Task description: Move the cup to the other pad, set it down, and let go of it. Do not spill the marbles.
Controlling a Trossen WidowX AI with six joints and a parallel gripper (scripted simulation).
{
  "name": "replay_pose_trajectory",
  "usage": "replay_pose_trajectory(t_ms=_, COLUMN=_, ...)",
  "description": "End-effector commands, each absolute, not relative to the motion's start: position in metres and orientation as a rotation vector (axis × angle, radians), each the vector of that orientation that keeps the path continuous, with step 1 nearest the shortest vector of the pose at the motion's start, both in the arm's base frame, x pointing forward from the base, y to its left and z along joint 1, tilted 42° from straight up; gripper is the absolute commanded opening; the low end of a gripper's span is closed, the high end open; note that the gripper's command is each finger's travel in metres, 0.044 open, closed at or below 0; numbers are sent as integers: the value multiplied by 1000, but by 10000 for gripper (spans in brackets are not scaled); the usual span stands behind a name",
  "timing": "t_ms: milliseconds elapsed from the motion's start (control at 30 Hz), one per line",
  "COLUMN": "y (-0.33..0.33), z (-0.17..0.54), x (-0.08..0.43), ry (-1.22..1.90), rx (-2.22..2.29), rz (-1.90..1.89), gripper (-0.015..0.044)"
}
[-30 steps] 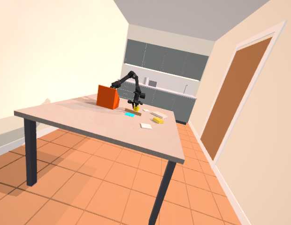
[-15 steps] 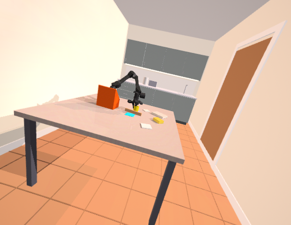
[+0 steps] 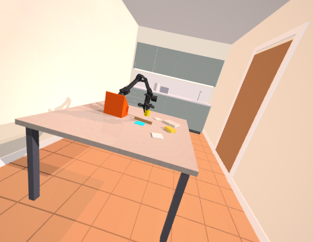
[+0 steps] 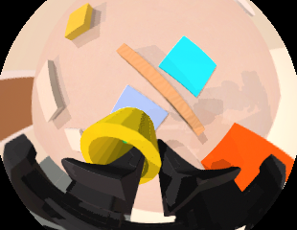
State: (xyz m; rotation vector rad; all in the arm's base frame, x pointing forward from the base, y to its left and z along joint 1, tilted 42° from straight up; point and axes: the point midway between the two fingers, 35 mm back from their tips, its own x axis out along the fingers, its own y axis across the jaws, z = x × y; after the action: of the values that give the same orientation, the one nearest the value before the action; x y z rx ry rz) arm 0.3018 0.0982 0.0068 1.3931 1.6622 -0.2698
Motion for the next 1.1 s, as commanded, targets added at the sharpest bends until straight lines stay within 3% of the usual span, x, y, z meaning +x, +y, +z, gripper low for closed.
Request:
replay_pose_trajectory(t_ms=0, y=94, z=11, x=301, ry=1662, rx=1394, rz=-262, gripper=0)
replay_pose_trajectory(t_ms=1067, y=68, z=-17, x=296, ry=1661, rx=1392, rz=-266, gripper=0)
